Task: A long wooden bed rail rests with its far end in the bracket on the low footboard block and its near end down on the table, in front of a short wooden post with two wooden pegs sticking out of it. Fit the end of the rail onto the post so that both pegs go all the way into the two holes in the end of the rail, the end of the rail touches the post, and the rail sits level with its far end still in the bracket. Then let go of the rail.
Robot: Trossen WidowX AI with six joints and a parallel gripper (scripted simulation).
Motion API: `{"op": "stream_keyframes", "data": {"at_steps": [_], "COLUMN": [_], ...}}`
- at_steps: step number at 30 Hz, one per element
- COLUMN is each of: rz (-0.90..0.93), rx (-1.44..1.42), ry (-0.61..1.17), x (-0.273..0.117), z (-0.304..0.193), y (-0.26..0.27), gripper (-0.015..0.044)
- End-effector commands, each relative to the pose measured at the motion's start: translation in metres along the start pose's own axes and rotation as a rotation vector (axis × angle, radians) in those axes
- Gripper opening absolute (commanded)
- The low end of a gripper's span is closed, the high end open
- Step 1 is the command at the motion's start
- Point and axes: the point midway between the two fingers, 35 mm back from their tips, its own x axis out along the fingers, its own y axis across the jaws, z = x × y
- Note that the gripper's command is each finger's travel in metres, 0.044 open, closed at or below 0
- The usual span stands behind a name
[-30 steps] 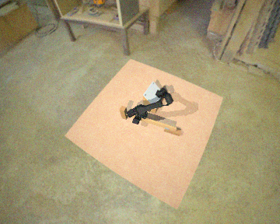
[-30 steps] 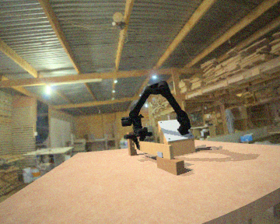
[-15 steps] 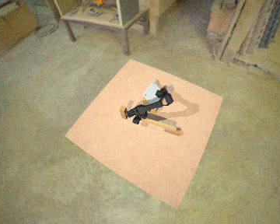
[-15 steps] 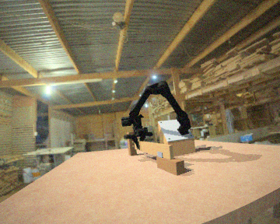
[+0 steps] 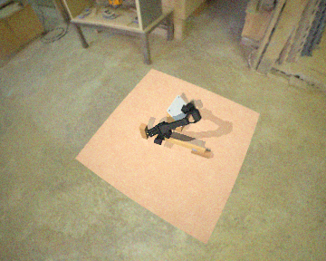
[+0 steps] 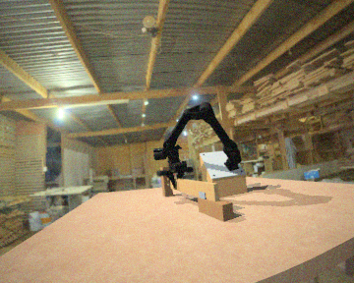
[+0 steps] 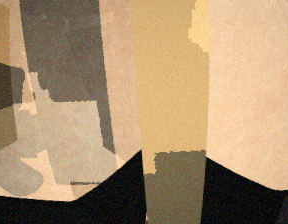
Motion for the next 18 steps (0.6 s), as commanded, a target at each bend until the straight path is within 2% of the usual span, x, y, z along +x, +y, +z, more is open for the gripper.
{"op": "stream_keyframes", "data": {"at_steps": [1, 18], "rz": [-0.010, -0.010], "rx": [-0.003, -0.004], "ry": [0.007, 0.008], "x": [-0.0033, -0.0057], "z": [-0.0039, -0.0084], "y": [-0.0015, -0.0024], "gripper": [0.0000, 0.0000]}}
